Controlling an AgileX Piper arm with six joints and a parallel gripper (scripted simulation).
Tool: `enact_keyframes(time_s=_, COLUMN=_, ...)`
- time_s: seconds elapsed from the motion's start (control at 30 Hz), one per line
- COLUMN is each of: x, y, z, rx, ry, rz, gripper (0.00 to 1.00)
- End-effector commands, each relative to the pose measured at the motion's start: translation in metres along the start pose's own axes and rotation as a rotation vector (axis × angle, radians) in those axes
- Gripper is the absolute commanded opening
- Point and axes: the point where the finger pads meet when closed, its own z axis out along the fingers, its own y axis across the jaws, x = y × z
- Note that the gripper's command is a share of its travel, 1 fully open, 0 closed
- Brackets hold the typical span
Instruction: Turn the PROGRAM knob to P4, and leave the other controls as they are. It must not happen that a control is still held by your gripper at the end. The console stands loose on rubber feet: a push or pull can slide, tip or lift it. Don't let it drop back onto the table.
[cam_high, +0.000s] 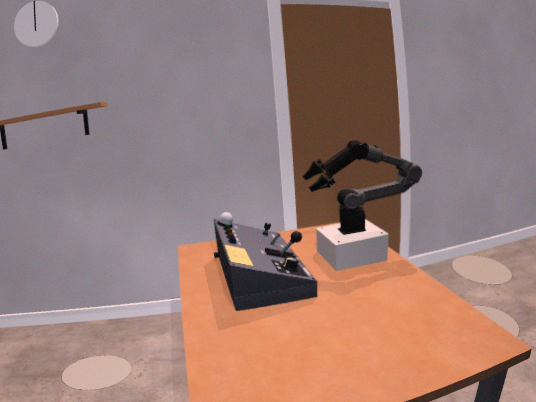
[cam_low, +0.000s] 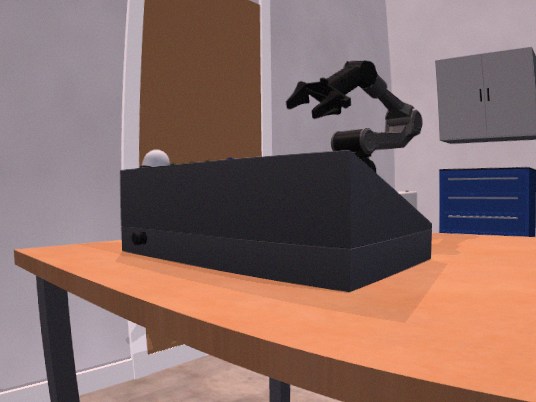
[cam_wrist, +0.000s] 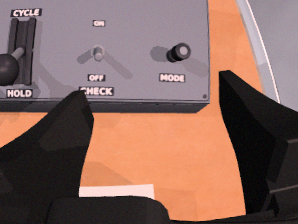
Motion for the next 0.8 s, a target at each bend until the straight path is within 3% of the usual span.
enact_keyframes(time_s=0.0, x=-0.001, y=0.0, z=0.0, rx=-0.003, ry=0.001, rz=0.001, gripper=1.0)
enact_keyframes(time_s=0.2, x=-0.017, y=0.008, z=0.006, rx=-0.094, ry=0.045, rz=0.06, gripper=1.0)
enact_keyframes(time_s=0.33, x=-0.046, y=0.03, z=0.018, rx=-0.22, ry=0.142, rz=0.141, gripper=1.0)
enact_keyframes(time_s=0.43, x=-0.073, y=0.063, z=0.032, rx=-0.306, ry=0.252, rz=0.198, gripper=1.0)
enact_keyframes(time_s=0.5, x=-0.073, y=0.063, z=0.032, rx=-0.306, ry=0.252, rz=0.198, gripper=1.0)
enact_keyframes(time_s=0.63, x=-0.1, y=0.129, z=0.047, rx=-0.362, ry=0.41, rz=0.243, gripper=1.0)
enact_keyframes(time_s=0.77, x=-0.108, y=0.199, z=0.051, rx=-0.356, ry=0.524, rz=0.255, gripper=1.0)
